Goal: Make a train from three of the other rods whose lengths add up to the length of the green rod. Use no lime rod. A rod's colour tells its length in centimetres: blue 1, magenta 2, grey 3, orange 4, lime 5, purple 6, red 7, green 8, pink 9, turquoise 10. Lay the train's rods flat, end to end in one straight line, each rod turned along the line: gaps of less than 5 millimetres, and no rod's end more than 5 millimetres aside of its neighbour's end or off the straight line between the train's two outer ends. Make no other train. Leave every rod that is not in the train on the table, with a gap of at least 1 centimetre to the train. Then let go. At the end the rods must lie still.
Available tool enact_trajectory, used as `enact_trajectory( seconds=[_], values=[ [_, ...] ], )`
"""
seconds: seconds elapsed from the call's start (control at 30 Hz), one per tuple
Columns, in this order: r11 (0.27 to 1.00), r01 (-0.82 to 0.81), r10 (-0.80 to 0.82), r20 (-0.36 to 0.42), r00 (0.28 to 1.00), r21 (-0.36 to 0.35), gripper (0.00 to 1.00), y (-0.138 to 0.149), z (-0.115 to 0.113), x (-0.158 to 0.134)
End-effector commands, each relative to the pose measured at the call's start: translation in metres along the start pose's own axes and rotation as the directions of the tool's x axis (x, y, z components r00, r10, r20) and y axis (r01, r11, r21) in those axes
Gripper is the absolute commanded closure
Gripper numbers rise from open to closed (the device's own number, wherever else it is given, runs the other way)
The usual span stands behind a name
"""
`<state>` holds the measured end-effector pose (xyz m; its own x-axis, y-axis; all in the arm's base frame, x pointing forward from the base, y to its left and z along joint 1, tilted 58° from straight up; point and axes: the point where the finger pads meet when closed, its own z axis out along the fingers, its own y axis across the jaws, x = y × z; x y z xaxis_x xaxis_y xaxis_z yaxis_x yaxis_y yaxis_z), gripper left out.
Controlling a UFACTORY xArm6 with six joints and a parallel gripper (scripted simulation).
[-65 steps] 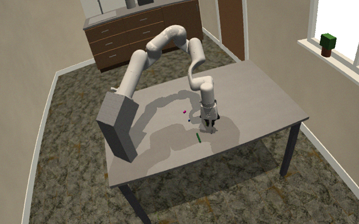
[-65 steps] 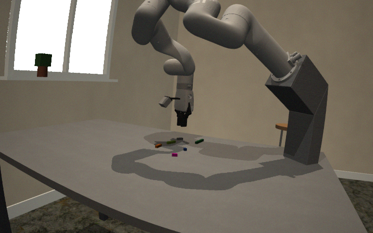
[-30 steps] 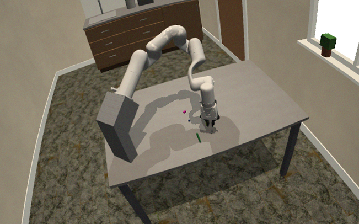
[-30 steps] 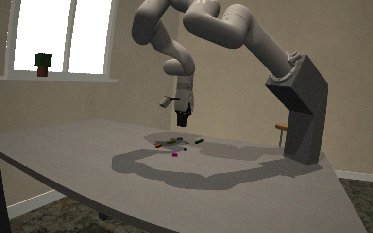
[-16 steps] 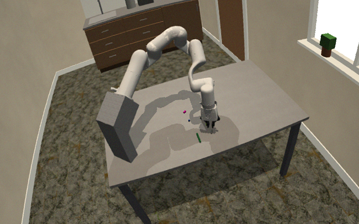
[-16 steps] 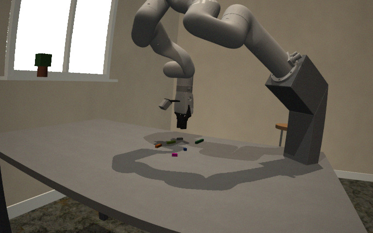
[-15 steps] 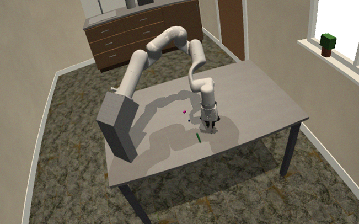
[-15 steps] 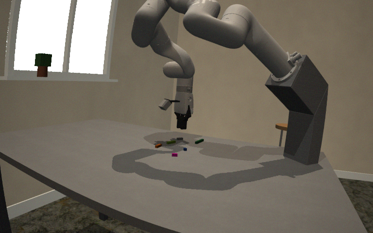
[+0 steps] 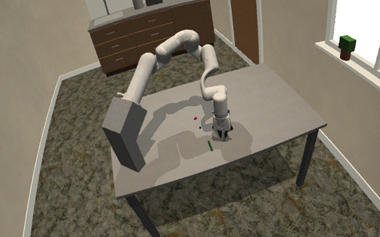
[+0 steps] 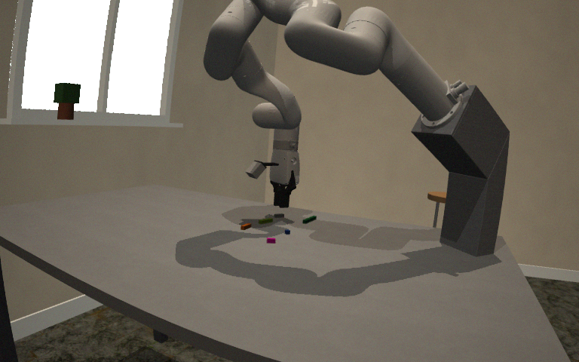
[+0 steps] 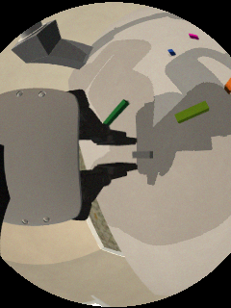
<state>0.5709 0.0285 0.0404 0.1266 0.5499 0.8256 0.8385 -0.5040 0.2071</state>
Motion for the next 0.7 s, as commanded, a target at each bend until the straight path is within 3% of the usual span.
enact_trajectory(
  seconds=[0.0,0.67],
  values=[
    [1.0,0.0,0.0,0.0,1.0,-0.003,0.76,0.001,0.004,0.0],
    [1.0,0.0,0.0,0.0,1.0,-0.003,0.76,0.002,0.018,0.0]
  ],
)
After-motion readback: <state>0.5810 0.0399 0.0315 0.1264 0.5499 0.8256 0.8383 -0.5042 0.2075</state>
